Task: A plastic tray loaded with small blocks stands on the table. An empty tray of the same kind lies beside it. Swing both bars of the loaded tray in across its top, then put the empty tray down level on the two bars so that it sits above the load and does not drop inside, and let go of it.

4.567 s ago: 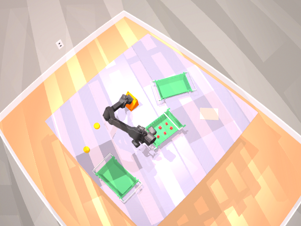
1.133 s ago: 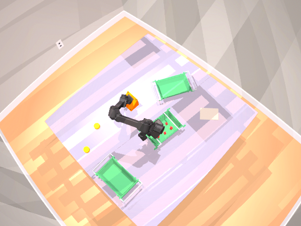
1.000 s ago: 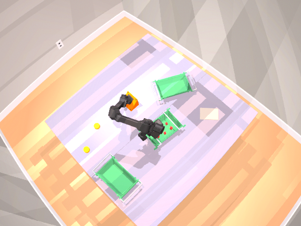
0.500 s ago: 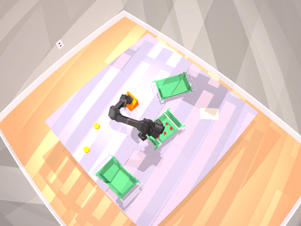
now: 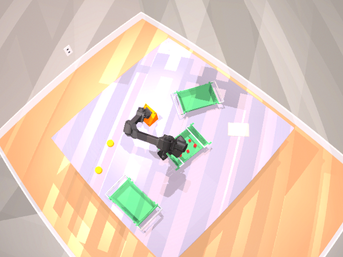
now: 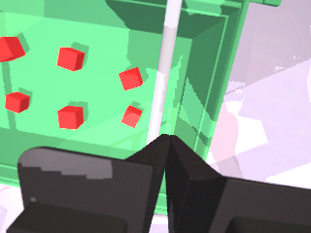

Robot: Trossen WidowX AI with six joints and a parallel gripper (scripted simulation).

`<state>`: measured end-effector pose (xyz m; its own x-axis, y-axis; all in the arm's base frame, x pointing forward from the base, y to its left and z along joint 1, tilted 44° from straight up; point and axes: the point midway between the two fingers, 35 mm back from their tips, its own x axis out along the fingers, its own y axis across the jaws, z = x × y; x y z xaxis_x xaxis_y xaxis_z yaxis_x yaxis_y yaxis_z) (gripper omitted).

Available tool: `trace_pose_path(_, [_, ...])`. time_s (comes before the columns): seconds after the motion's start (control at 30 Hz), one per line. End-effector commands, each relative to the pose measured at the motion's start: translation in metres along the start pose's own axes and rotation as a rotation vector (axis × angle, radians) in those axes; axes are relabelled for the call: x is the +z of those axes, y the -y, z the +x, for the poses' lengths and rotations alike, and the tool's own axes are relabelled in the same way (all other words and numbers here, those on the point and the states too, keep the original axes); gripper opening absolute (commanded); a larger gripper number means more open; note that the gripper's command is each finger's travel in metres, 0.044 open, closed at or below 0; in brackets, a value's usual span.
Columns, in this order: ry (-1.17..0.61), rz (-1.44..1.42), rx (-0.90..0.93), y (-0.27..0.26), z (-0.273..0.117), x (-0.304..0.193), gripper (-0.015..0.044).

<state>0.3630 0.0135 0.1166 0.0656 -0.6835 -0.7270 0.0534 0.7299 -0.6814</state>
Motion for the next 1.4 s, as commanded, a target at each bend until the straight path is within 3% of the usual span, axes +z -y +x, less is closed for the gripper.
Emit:
trace_pose_path(0.0, [0.000, 0.000, 0.000, 0.000, 0.000, 0.000, 0.0000])
trace_pose_path(0.8, [0.000, 0.000, 0.000, 0.000, 0.000, 0.000, 0.0000])
trace_pose_path(1.03, [0.000, 0.000, 0.000, 0.000, -0.002, 0.000, 0.0184])
trace_pose_path(1.17, [0.000, 0.000, 0.002, -0.001, -0.023, 0.001, 0.0289])
trace_pose_path(1.2, [-0.007, -0.012, -0.002, -0.001, -0.006, -0.001, 0.0315])
trace_pose_path(1.37, [0.006, -0.250, 0.036, -0.082, -0.018, 0.001, 0.0440])
